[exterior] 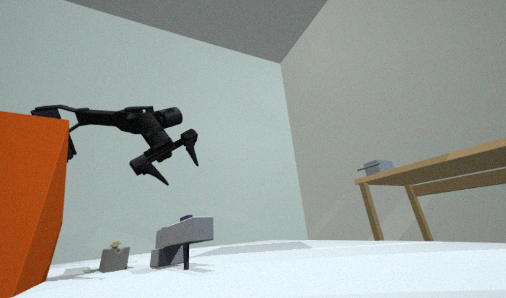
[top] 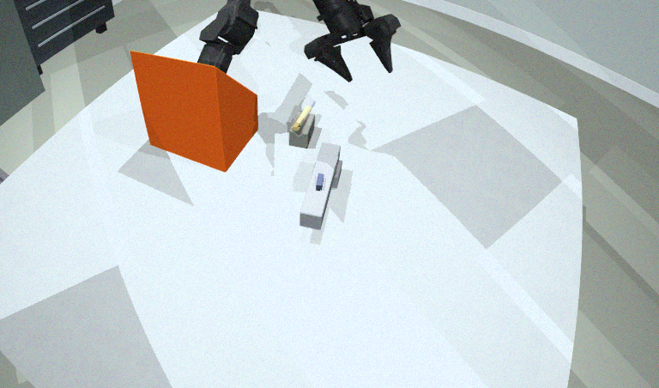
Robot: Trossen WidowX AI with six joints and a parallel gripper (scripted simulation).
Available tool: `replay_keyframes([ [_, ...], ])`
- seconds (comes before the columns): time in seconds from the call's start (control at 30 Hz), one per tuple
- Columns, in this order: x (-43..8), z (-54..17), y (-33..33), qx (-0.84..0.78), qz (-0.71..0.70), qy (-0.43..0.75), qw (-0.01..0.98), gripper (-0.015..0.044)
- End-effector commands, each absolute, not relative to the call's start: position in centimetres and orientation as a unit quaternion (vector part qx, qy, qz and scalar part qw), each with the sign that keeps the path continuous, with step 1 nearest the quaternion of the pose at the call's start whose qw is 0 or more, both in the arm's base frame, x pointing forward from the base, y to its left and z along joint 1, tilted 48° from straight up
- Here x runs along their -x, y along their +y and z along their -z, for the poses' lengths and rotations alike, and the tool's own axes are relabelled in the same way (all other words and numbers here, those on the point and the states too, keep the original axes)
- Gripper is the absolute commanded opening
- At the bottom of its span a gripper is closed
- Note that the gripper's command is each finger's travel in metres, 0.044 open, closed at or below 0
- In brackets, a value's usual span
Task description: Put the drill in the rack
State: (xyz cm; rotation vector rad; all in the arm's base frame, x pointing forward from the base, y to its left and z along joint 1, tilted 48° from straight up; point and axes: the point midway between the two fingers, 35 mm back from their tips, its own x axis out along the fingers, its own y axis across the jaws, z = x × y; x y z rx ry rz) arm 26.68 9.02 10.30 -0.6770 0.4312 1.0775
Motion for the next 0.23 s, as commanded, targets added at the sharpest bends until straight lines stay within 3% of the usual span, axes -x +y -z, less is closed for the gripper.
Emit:
replay_keyframes([
  [0.0, -30.1, -11.6, 4.1, 0.281, -0.404, 0.214, 0.844, 0.044],
  [0.2, -33.1, -14.1, -4.6, 0.228, -0.257, 0.212, 0.915, 0.044],
])
